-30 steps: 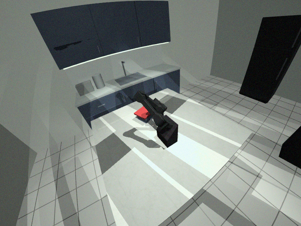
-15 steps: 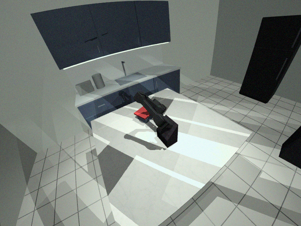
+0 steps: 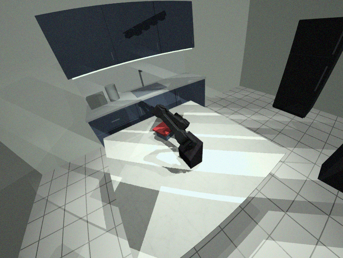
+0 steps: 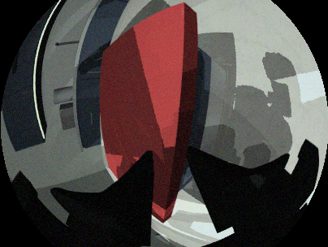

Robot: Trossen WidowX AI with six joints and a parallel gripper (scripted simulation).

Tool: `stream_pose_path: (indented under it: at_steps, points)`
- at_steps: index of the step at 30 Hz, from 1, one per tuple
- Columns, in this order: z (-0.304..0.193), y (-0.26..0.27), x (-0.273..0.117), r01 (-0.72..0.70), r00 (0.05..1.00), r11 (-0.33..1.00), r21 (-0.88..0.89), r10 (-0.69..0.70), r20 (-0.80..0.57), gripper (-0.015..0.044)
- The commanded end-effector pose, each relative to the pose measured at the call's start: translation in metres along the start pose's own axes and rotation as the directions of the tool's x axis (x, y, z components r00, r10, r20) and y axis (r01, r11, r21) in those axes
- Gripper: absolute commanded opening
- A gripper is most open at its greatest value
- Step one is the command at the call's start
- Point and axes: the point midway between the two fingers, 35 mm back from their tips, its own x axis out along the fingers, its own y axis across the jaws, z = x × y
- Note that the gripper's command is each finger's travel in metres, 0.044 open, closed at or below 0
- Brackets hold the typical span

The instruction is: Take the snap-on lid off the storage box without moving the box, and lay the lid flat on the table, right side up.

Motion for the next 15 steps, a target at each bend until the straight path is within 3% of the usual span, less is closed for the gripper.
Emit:
stream_pose_path:
  at_steps: [1, 15]
  points:
    - [0.0001, 0.0008, -0.0009, 0.0, 1.0, 1.0, 0.0, 0.0, 0.0, 0.0]
    - [0.0004, 0.0029, -0.0028, 0.0, 1.0, 1.0, -0.001, 0.0, 0.0, 0.0]
